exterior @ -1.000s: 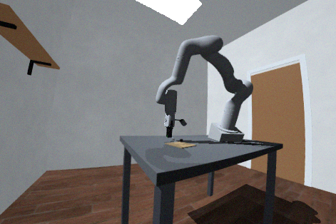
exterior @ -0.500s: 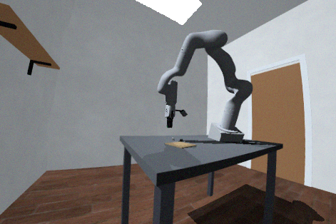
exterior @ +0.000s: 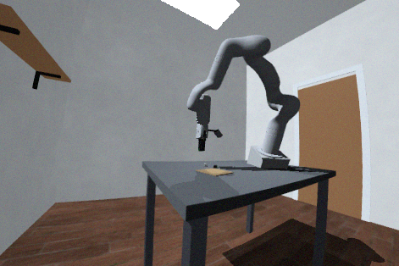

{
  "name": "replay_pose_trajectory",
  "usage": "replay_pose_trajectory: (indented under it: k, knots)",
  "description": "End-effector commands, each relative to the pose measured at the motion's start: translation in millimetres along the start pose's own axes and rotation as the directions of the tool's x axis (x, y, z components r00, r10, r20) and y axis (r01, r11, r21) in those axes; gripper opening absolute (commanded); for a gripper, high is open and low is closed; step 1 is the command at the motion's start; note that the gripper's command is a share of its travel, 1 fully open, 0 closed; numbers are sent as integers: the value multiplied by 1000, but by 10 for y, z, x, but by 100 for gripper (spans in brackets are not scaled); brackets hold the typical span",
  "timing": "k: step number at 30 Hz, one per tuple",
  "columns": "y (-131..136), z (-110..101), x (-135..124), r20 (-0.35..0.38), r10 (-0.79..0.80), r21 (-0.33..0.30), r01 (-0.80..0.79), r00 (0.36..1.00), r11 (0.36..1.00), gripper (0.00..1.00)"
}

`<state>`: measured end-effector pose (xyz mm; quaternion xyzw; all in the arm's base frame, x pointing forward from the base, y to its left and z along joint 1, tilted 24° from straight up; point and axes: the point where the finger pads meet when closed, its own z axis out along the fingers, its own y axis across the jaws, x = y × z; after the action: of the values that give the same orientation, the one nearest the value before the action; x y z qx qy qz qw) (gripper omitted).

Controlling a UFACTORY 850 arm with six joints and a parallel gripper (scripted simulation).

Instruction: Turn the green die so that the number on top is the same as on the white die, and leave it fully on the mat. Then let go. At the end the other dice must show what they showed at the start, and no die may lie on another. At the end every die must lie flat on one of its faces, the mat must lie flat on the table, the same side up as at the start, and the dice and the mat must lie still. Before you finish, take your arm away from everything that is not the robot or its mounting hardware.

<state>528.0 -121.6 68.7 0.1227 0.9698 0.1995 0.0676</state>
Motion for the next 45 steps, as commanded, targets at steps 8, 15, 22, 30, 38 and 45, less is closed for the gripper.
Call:
replay_pose_trajectory:
  k: [8,15,22,30,38,45]
  knots:
    - [98,-3,1,2,212,1,-212,977,977,11]
    - [201,2,15,2,424,0,-424,906,906,11]
    - [267,6,24,2,550,0,-550,835,835,11]
    - [390,12,45,3,754,0,-754,657,657,11]
    - [480,16,62,3,869,-1,-869,495,495,11]
    - [569,21,80,2,949,-2,-949,315,315,11]
